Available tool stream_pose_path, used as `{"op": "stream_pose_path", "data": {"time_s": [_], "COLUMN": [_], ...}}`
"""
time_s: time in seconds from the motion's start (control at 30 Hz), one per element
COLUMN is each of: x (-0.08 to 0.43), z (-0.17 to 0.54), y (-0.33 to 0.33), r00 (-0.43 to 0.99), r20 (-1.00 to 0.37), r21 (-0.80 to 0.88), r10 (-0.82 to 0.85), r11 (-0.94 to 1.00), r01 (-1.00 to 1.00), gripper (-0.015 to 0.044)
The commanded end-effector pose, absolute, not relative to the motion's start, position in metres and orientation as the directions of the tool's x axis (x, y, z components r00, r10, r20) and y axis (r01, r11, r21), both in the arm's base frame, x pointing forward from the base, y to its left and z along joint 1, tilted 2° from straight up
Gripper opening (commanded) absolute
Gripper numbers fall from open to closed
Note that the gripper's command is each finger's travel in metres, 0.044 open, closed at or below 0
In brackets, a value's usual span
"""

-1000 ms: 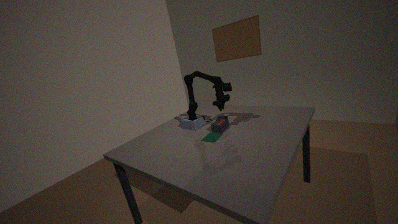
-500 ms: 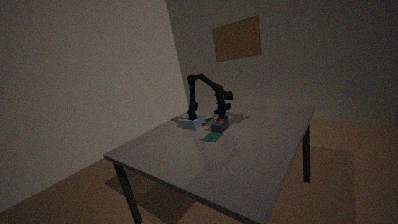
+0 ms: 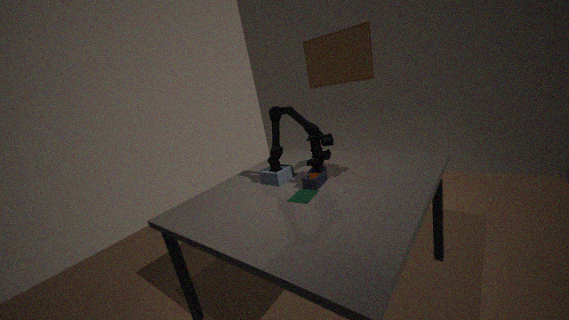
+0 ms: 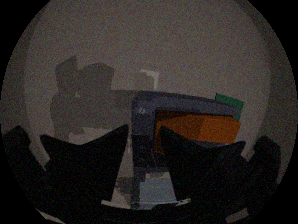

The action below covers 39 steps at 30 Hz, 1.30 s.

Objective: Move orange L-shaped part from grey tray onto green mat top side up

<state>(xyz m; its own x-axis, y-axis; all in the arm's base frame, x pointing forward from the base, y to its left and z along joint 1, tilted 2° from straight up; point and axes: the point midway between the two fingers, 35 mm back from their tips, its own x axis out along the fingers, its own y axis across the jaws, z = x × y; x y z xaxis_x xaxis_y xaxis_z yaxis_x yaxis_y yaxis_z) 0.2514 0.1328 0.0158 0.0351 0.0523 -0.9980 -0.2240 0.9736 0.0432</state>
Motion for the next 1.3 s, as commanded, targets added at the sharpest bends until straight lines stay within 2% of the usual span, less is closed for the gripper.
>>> {"op": "stream_pose_path", "data": {"time_s": [0.0, 1.27], "x": [0.250, 0.247], "z": [0.007, 0.012], "y": [0.133, 0.144], "r00": [0.027, 0.027], "r20": [-0.998, -0.998], "r21": [0.044, 0.045], "r10": [0.051, 0.052], "r11": [0.974, 0.974], "r01": [-0.220, -0.220], "gripper": [0.0180, 0.0180]}}
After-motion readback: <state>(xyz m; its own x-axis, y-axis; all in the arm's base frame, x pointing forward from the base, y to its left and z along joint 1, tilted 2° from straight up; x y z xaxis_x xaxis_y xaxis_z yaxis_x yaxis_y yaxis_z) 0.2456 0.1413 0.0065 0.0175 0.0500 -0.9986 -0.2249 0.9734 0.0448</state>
